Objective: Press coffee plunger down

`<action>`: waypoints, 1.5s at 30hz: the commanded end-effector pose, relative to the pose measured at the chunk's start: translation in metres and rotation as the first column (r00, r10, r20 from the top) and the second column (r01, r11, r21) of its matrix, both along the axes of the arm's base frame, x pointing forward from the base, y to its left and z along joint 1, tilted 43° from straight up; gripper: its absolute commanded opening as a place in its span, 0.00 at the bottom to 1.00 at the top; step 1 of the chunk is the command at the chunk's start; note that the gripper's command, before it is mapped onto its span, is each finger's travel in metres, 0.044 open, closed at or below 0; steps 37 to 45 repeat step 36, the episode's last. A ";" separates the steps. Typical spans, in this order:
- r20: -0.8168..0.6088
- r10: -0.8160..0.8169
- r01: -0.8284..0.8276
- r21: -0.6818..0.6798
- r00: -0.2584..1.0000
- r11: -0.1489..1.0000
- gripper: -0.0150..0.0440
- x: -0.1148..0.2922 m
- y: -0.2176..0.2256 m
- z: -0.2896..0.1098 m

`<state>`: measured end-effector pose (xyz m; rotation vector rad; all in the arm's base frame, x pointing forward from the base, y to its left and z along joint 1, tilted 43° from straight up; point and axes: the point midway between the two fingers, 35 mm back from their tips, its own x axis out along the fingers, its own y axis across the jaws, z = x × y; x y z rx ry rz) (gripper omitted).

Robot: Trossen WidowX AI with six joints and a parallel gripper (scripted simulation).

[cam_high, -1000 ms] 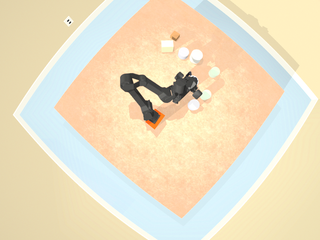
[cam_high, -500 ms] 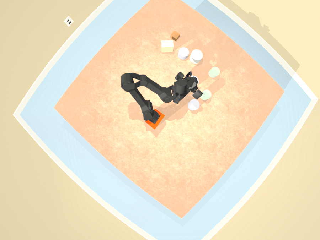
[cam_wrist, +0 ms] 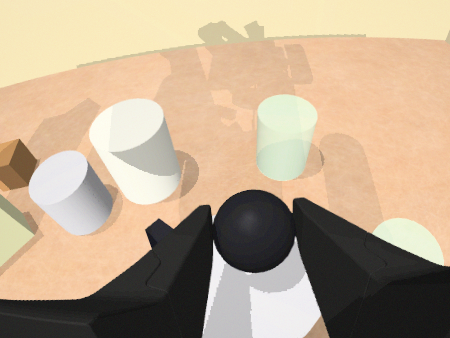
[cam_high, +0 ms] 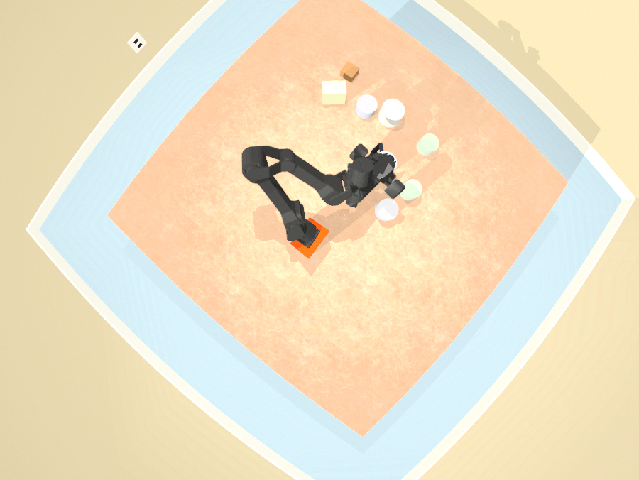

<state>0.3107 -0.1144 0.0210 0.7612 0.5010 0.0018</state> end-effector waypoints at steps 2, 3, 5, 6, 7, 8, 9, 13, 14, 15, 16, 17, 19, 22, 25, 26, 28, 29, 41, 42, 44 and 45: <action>-0.003 0.000 0.000 0.001 1.000 1.000 0.55 0.000 0.000 -0.001; -0.003 0.000 0.000 0.001 1.000 1.000 0.59 0.000 0.000 -0.001; -0.003 0.000 0.000 0.001 1.000 1.000 0.68 0.000 0.000 -0.001; -0.003 0.000 0.000 0.001 1.000 1.000 0.73 0.000 0.000 -0.001; -0.003 0.000 0.000 0.001 1.000 1.000 0.77 0.000 0.000 -0.001; -0.003 0.000 0.000 0.001 1.000 1.000 0.82 0.000 0.000 -0.001; -0.003 0.000 0.000 0.001 1.000 1.000 0.86 0.000 0.000 -0.001; -0.003 0.000 0.000 0.001 1.000 1.000 1.00 0.000 0.000 -0.001; -0.003 0.000 0.000 0.001 1.000 1.000 1.00 0.000 0.000 -0.001; -0.003 0.000 0.000 0.001 1.000 1.000 1.00 0.000 0.000 -0.001; -0.004 0.001 -0.001 0.001 1.000 1.000 1.00 -0.001 -0.001 0.001; -0.006 0.001 -0.001 0.001 1.000 1.000 1.00 -0.001 -0.003 0.003; -0.011 0.003 -0.003 0.000 1.000 1.000 1.00 -0.004 -0.011 0.011; -0.019 0.005 -0.005 0.002 1.000 1.000 1.00 -0.013 -0.026 0.032; -0.020 0.005 -0.005 0.009 1.000 1.000 1.00 -0.028 -0.038 0.060; -0.019 0.004 -0.004 0.010 1.000 1.000 1.00 -0.032 -0.039 0.065; -0.019 0.004 -0.004 0.011 1.000 1.000 1.00 -0.033 -0.040 0.067; -0.019 0.004 -0.004 0.011 1.000 1.000 1.00 -0.033 -0.040 0.067; -0.019 0.004 -0.004 0.011 1.000 1.000 1.00 -0.033 -0.040 0.066; -0.019 0.004 -0.004 0.011 1.000 1.000 1.00 -0.033 -0.040 0.066; -0.019 0.004 -0.004 0.011 1.000 1.000 1.00 -0.033 -0.040 0.066; -0.019 0.004 -0.004 0.011 1.000 1.000 1.00 -0.033 -0.040 0.066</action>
